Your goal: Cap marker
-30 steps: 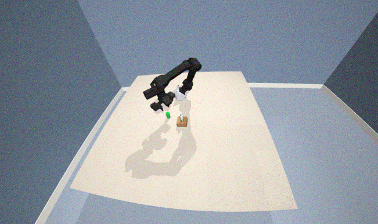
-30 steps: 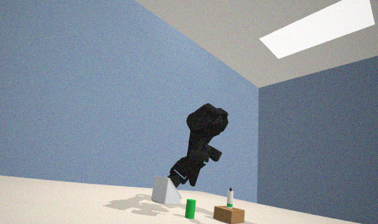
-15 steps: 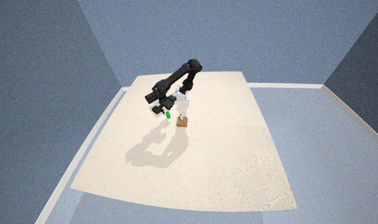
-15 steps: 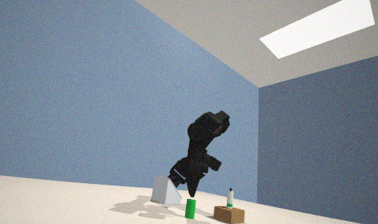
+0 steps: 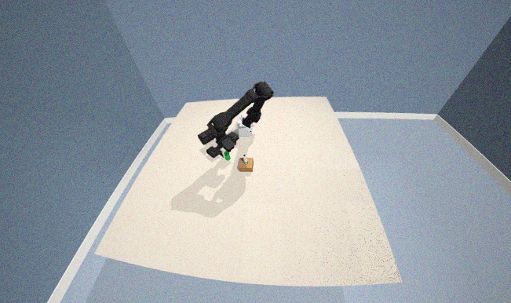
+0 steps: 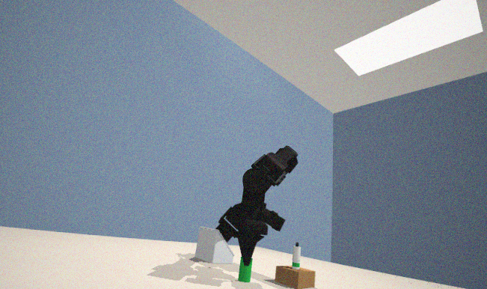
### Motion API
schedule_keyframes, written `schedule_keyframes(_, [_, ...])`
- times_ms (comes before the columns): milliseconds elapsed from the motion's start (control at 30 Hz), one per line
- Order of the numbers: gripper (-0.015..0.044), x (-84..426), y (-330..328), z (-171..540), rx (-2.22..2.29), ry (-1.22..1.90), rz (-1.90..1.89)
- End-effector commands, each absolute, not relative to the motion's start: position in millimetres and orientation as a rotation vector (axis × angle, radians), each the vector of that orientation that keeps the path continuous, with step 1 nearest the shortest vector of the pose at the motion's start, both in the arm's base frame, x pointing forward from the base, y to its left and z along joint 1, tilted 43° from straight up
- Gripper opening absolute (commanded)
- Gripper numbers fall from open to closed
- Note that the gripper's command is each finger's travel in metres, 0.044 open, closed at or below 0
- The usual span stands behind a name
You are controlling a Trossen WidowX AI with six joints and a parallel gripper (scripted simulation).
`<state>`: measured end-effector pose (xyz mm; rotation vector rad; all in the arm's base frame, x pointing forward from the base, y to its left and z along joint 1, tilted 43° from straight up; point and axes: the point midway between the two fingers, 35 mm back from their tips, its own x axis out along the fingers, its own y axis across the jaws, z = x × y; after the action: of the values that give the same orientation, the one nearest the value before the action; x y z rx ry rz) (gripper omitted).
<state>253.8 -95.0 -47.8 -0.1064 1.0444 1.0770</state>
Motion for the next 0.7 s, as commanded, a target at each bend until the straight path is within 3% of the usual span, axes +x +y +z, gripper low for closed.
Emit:
schedule_keyframes(0, [0.0246,253.7,-89.7,-52.8,-0.097,1.045,1.074])
schedule_keyframes(400, [0.0246,254.1,-77.9,-64.2,-0.096,1.044,1.075])
schedule_keyframes(533, [0.0141,254.4,-77.8,-64.1,-0.096,1.044,1.075])
schedule_keyframes(667, [0.0114,254.4,-77.8,-64.1,-0.096,1.044,1.075])
